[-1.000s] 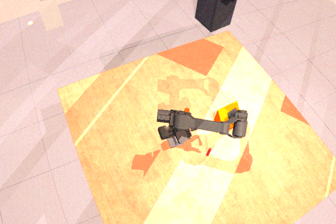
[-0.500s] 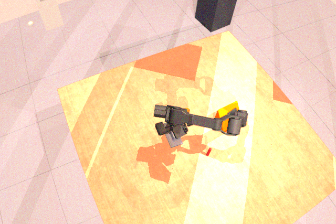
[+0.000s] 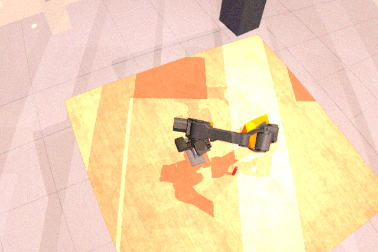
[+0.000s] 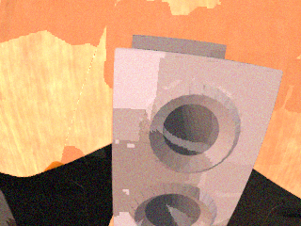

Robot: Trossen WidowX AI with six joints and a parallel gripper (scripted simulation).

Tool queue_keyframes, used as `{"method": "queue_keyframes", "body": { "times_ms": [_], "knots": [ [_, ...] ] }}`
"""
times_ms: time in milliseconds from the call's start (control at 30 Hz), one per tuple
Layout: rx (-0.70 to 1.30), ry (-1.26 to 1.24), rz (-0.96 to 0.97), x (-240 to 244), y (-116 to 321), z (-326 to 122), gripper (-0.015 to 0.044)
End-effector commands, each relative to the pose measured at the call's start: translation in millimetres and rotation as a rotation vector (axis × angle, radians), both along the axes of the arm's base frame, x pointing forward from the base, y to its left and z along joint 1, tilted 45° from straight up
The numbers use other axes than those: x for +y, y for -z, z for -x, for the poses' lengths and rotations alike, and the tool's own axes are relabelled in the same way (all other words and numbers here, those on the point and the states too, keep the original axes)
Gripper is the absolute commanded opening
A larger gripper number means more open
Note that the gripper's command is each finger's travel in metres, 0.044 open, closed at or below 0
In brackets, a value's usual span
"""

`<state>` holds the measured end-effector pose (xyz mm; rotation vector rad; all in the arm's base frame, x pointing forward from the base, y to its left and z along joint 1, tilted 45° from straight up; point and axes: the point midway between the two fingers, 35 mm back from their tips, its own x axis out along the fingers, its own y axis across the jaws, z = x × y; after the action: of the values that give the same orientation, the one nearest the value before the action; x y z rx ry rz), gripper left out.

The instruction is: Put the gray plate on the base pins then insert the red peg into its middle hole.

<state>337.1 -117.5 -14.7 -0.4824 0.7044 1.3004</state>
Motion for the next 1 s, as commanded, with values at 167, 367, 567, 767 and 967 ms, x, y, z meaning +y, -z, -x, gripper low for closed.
{"method": "queue_keyframes", "body": {
  "times_ms": [167,367,567,767,967],
  "knots": [
    [0.001,-0.005,0.004,0,2,1,0.0000],
    [0.001,-0.005,0.004,0,3,2,0.0000],
    [0.001,-0.005,0.003,6,10,1,0.0000],
    [0.001,-0.005,0.003,11,14,0,0.0000],
    [0.001,-0.005,0.003,14,18,0,0.0000]
  ]
}}
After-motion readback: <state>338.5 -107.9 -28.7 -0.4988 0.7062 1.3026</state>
